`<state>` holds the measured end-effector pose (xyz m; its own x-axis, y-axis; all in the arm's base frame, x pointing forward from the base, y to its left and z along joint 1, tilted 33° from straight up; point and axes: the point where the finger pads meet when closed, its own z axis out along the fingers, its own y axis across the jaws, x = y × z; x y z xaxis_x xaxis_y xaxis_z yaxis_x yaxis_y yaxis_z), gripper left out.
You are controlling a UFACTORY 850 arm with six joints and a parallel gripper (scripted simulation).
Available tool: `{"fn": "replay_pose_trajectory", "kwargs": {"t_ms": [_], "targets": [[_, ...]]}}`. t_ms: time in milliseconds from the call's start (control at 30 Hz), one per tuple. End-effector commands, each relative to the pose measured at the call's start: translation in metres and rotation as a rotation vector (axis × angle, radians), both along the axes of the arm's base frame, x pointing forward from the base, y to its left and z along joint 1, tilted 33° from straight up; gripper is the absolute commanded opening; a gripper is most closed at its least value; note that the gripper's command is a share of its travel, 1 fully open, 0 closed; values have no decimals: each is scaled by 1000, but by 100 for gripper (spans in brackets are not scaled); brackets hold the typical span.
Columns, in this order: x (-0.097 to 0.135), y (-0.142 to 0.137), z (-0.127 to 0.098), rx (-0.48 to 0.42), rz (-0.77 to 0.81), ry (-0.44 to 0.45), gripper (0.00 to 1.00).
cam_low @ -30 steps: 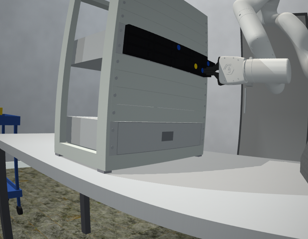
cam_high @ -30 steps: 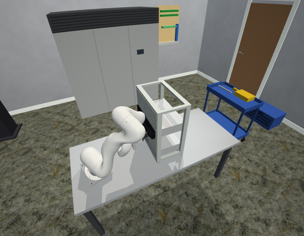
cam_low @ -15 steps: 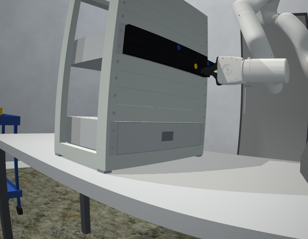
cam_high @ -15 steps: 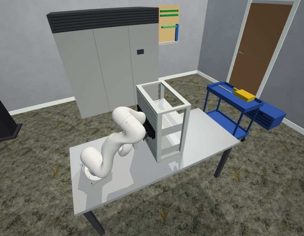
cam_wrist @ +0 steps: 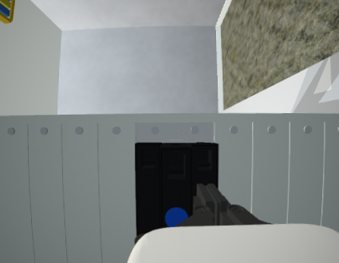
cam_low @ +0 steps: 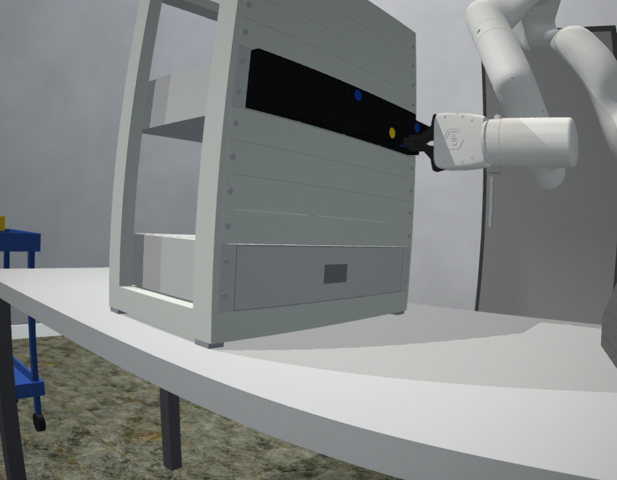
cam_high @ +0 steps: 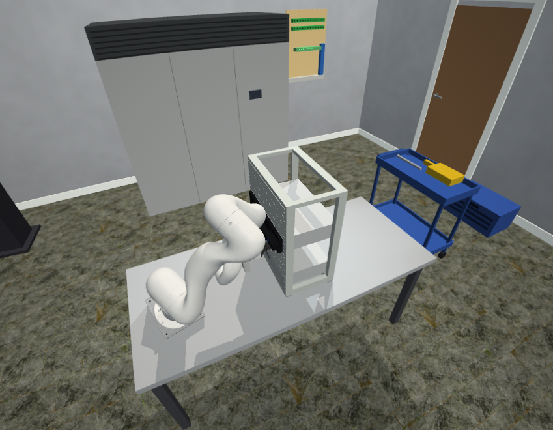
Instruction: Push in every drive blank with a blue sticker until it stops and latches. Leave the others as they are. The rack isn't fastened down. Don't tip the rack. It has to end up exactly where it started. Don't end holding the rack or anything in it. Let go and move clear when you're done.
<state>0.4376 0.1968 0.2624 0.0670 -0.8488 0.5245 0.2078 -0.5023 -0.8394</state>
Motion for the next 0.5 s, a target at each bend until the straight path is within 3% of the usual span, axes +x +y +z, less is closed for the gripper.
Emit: {"fn": "replay_pose_trajectory", "kwargs": {"t_ms": [0,467], "targets": [[0,0,1,1,0,-1,0],[3,1,1,1,0,-1,0]]}}
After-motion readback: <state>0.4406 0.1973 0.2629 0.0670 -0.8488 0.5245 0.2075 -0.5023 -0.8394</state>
